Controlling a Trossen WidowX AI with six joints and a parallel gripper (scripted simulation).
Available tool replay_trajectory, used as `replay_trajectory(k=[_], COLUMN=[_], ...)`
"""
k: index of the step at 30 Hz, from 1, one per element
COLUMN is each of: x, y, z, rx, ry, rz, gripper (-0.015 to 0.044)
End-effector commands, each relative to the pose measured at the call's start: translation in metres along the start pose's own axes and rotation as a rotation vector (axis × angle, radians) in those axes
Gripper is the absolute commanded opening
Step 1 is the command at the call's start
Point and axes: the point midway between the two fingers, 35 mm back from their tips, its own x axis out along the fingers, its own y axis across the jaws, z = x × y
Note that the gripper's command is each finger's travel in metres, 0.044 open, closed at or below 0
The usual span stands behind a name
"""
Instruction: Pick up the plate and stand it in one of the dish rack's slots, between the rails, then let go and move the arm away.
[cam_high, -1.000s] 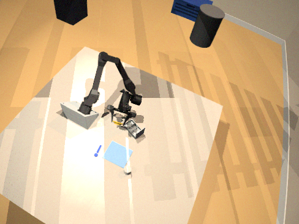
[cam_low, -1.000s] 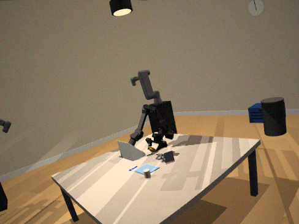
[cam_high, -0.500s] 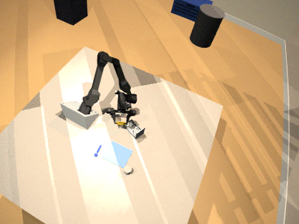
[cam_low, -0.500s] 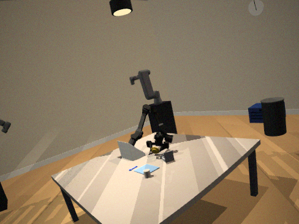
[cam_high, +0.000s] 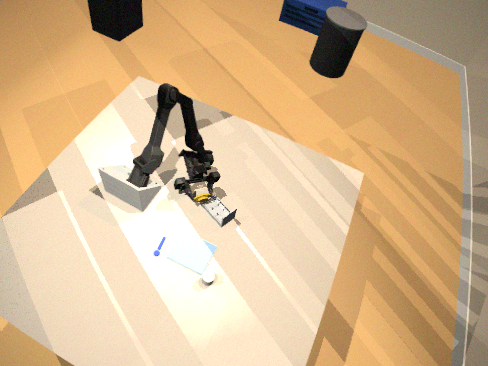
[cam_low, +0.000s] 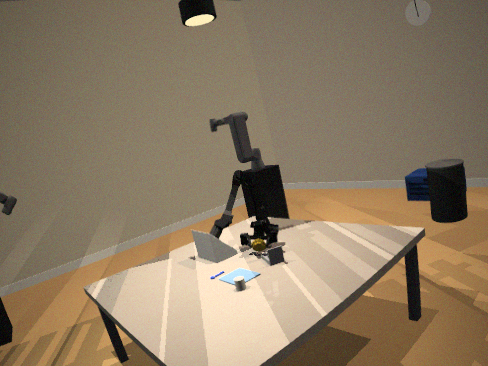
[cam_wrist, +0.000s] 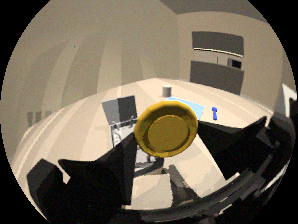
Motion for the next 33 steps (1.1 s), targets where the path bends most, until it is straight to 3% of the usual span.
replay_trajectory(k=[1, 16, 33], x=[-0.006, -0.038, -0.026], y=[0.003, 0.014, 0.019], z=[-0.002, -0.011, -0.007], rx=[0.004, 0.056, 0.053], ry=[-0.039, -0.143, -0.138], rz=[0.071, 0.359, 0.357], gripper=[0.0, 0.0, 0.0])
